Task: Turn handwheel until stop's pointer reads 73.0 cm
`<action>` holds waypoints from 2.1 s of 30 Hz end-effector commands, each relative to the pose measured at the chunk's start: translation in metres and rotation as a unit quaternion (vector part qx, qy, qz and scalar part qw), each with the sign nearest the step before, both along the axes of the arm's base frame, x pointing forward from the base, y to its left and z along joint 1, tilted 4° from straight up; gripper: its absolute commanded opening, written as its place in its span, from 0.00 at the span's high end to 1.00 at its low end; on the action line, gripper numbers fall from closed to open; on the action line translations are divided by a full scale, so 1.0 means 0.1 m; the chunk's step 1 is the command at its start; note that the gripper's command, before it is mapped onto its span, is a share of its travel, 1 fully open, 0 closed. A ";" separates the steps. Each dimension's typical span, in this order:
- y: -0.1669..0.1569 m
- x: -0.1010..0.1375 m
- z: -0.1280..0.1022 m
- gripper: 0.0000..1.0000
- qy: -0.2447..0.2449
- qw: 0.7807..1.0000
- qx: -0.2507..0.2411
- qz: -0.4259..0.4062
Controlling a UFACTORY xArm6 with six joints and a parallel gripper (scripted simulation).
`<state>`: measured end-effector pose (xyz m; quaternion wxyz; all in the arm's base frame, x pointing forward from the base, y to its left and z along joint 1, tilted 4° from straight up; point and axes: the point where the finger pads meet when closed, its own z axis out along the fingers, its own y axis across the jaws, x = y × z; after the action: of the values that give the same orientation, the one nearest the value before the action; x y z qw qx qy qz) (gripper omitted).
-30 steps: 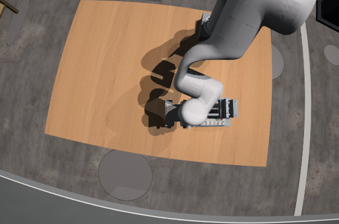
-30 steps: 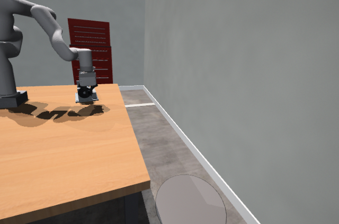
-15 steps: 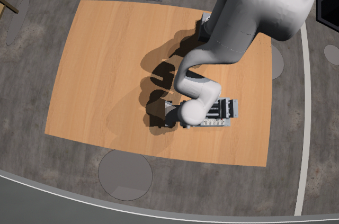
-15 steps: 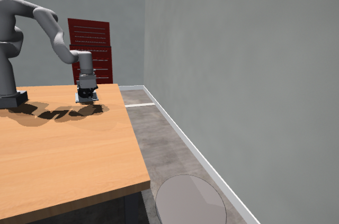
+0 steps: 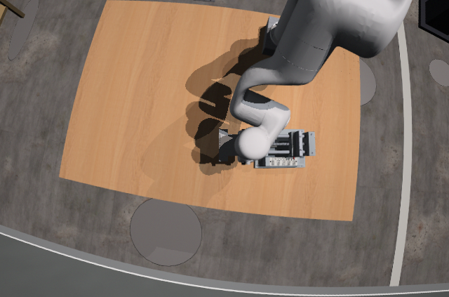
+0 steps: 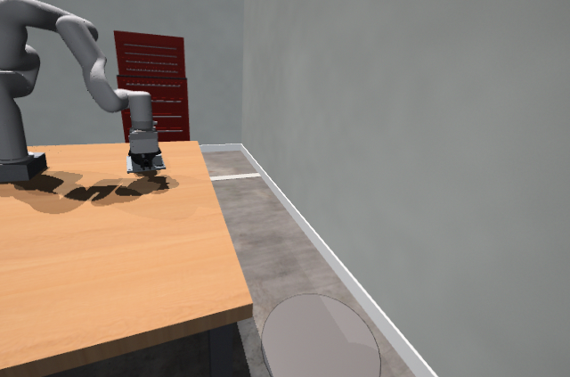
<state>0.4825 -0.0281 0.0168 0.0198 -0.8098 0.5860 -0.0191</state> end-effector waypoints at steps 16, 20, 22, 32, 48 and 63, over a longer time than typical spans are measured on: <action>-0.06 -0.17 -0.01 0.94 -0.006 1.000 0.000 0.001; -0.08 -0.23 0.01 0.94 -0.006 1.000 0.000 0.001; -0.09 -0.24 0.02 0.94 -0.006 1.000 0.000 0.001; -0.12 -0.34 0.12 0.94 -0.006 1.000 0.000 0.001; -0.12 -0.35 0.39 0.94 -0.006 1.000 0.000 0.001; -0.05 -0.15 0.53 0.94 -0.006 1.000 0.000 0.001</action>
<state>0.4611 -0.0346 0.0676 0.0216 -0.8101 0.5856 -0.0214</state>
